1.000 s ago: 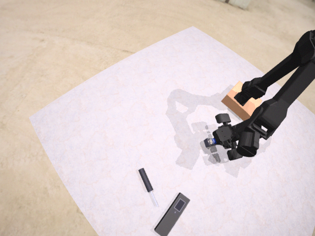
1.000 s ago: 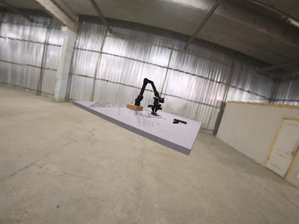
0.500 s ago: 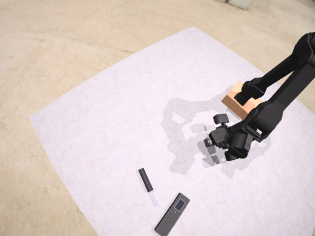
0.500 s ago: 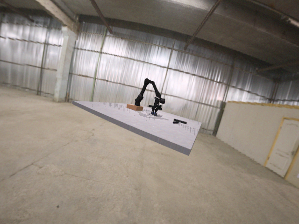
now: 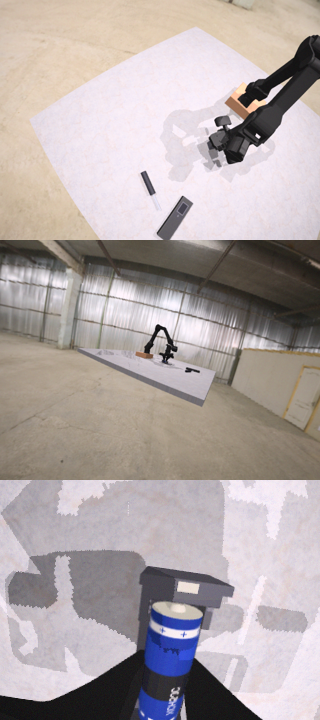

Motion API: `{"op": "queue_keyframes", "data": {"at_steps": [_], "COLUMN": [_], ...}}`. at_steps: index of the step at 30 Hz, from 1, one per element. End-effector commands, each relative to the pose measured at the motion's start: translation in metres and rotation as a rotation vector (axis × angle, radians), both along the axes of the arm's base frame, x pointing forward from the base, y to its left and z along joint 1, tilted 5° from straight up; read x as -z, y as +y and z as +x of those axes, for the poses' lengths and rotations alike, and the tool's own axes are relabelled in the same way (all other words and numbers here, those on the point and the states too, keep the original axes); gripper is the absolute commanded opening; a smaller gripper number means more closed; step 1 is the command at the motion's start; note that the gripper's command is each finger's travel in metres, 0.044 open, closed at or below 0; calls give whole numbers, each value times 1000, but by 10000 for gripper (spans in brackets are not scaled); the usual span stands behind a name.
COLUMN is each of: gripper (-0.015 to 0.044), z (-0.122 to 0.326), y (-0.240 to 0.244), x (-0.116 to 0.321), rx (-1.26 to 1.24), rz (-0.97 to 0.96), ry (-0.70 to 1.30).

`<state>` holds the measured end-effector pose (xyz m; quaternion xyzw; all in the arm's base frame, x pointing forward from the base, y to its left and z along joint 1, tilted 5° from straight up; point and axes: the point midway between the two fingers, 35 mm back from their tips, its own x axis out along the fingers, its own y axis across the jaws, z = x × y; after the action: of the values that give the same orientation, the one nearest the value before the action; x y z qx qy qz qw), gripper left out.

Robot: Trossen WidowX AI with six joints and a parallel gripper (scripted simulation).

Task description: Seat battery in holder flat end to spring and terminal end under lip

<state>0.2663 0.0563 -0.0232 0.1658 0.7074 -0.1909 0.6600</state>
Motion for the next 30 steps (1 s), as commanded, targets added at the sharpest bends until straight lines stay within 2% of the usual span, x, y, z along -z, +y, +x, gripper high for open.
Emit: {"op": "queue_keyframes", "data": {"at_steps": [1,26,30], "gripper": [78,78,179], "z": [-2,10,10], "y": [1,-5,-5], "x": [1,2,2], "rx": [-4,-3,-3], "rz": [11,21,21], "ry": [21,34,34]}}
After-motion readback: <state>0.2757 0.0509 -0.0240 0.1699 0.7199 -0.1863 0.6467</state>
